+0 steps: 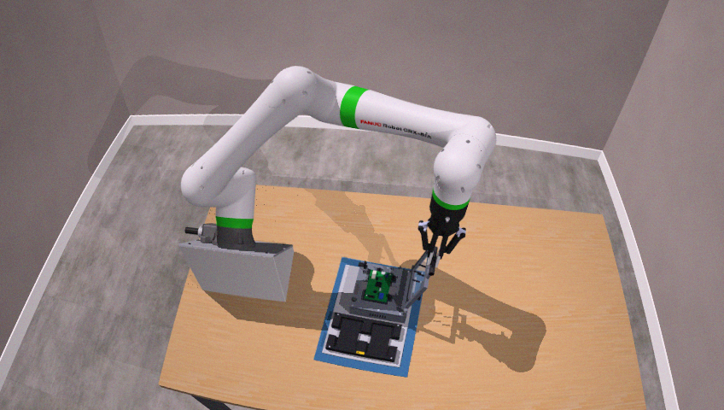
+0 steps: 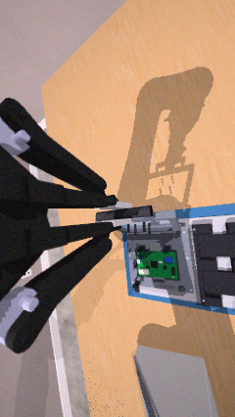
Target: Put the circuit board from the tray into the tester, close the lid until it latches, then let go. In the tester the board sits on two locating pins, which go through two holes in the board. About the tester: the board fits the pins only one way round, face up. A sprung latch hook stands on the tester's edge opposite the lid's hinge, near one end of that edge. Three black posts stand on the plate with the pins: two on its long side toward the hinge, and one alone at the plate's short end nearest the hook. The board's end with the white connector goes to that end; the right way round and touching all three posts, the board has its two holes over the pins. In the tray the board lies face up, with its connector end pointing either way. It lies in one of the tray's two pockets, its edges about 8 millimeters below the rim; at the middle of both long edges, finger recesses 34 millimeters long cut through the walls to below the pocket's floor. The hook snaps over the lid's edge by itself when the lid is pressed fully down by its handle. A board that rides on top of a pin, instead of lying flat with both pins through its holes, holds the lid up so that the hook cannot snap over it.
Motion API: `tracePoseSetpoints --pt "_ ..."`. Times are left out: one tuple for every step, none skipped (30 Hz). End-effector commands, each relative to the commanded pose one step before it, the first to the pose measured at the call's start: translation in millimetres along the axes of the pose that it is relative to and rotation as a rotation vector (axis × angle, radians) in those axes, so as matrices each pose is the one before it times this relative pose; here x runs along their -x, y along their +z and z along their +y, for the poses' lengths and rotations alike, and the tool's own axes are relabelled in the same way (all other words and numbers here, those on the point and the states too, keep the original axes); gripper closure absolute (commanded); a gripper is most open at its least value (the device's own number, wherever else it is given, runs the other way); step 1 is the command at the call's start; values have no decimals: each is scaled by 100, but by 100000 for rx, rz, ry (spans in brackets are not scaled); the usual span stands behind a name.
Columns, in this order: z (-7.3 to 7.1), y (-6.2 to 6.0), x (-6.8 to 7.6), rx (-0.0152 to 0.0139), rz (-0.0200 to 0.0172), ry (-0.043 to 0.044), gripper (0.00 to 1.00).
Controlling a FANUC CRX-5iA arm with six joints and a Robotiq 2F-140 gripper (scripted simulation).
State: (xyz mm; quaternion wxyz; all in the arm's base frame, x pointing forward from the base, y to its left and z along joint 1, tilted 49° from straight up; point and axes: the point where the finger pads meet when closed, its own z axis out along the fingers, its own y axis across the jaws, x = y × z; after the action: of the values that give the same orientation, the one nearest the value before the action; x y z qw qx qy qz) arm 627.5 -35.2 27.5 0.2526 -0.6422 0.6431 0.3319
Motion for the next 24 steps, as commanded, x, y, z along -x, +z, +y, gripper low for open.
tracePoseSetpoints --pt "20 -22 -7 -11 7 12 100" --pt "10 -3 0 0 0 0 100" --pt "11 -3 0 0 0 0 100" --pt "13 -3 0 0 0 0 100" --pt "14 -3 0 0 0 0 100" --pt "15 -4 0 0 0 0 100" --pt "16 -4 0 0 0 0 100" --pt "17 -4 0 0 0 0 100" --pt "18 -4 0 0 0 0 100" --pt "20 -5 0 0 0 0 100" --pt "21 -5 0 0 0 0 100" --pt "22 -5 0 0 0 0 100" --pt "24 -6 0 0 0 0 100" --pt "25 -6 0 0 0 0 100" --pt "26 -6 0 0 0 0 100" --pt "0 0 0 0 0 0 100" --pt "0 0 0 0 0 0 100" --pt "28 -7 0 0 0 0 100" --pt "29 -7 0 0 0 0 100" --pt "31 -7 0 0 0 0 100" --pt "32 -8 0 0 0 0 100" --pt "34 -8 0 0 0 0 100" --pt "36 -8 0 0 0 0 100" --pt "37 -9 0 0 0 0 100"
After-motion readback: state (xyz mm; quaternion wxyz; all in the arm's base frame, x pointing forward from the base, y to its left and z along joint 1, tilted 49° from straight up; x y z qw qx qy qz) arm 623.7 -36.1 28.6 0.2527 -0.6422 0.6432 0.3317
